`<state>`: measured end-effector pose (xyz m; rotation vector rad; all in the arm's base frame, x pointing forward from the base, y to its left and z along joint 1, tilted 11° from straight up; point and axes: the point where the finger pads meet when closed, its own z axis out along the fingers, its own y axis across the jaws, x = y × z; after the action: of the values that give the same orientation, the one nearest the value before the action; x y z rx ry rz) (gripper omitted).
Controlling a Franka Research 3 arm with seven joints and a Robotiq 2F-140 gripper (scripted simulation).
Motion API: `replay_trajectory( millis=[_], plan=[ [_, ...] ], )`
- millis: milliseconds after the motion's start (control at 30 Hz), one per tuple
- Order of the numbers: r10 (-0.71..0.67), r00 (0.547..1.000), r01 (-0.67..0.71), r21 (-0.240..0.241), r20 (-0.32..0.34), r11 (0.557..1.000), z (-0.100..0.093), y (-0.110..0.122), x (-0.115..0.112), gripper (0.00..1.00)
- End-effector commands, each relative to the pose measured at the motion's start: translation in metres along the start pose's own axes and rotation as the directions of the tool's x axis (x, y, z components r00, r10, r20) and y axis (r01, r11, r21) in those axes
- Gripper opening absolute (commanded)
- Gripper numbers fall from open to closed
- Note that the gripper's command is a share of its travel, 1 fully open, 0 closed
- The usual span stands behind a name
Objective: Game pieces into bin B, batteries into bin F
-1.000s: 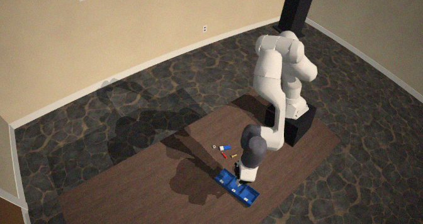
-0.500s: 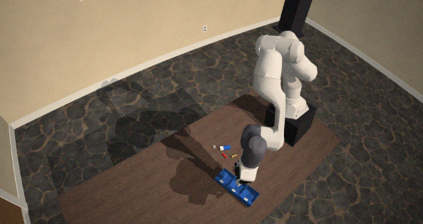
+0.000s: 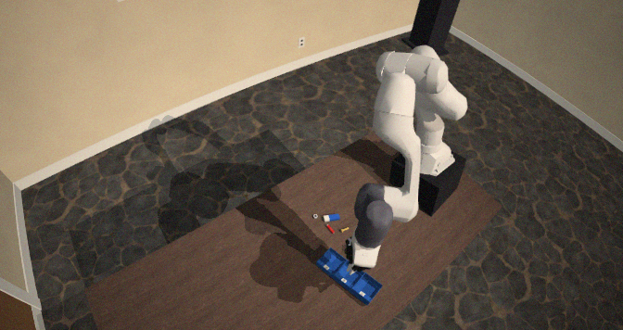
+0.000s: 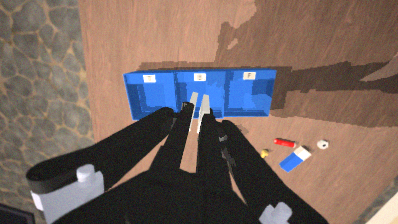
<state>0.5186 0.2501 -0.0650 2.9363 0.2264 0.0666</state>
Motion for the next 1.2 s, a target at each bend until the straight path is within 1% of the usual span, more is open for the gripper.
replay_trajectory(
  millis=[0, 33, 100, 167, 667, 767, 1167],
  plan=[
    [-0.005, 1.0, 0.005, 0.0, 0.005, 1.0, 0.001, -0.001, -0.002, 0.05],
    [-0.005, 1.0, 0.005, 0.0, 0.005, 1.0, 0.001, -0.001, -0.002, 0.05],
    [-0.005, 1.0, 0.005, 0.0, 0.005, 1.0, 0.001, -0.01, -0.005, 0.05],
    [-0.005, 1.0, 0.005, 0.0, 0.005, 1.0, 0.001, -0.01, -0.005, 0.05],
    [-0.005, 1.0, 0.005, 0.0, 0.005, 1.0, 0.001, -0.082, -0.024, 0.05],
    [-0.005, 1.0, 0.005, 0.0, 0.005, 1.0, 0.001, -0.082, -0.024, 0.05],
    [-0.005, 1.0, 0.005, 0.0, 0.005, 1.0, 0.033, -0.082, -0.024, 0.05]
  ],
)
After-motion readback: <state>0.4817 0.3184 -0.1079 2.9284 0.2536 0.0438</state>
